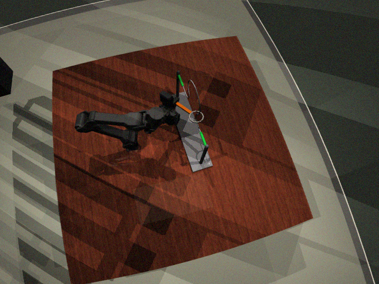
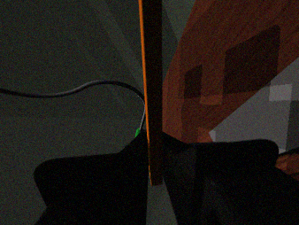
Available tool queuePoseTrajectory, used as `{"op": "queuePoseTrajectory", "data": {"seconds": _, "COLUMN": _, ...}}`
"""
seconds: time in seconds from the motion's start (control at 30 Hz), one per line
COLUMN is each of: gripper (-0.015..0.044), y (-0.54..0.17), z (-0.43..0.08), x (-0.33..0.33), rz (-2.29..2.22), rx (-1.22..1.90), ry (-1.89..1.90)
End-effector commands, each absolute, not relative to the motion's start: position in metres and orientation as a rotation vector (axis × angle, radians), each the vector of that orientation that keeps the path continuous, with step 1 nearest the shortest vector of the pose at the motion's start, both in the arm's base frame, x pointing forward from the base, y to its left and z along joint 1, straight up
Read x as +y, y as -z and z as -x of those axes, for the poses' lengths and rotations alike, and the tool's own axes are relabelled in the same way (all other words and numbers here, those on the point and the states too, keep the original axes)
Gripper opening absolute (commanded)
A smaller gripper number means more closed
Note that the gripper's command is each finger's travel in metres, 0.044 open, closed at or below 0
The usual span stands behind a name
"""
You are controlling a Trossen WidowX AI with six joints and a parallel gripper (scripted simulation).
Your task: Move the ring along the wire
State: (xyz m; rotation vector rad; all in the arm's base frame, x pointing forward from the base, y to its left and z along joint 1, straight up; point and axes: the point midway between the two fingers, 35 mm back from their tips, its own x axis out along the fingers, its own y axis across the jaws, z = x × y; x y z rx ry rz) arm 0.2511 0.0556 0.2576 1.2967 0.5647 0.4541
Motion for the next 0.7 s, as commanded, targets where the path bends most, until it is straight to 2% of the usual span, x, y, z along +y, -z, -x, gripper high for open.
{"op": "queuePoseTrajectory", "data": {"seconds": 0.0, "gripper": -0.0150, "y": -0.269, "z": -0.250, "x": 0.058, "rz": -1.342, "rx": 0.557, "ry": -0.478}}
{"op": "queuePoseTrajectory", "data": {"seconds": 0.67, "gripper": -0.0150, "y": -0.318, "z": -0.250, "x": 0.057, "rz": -1.644, "rx": 0.533, "ry": -0.557}}
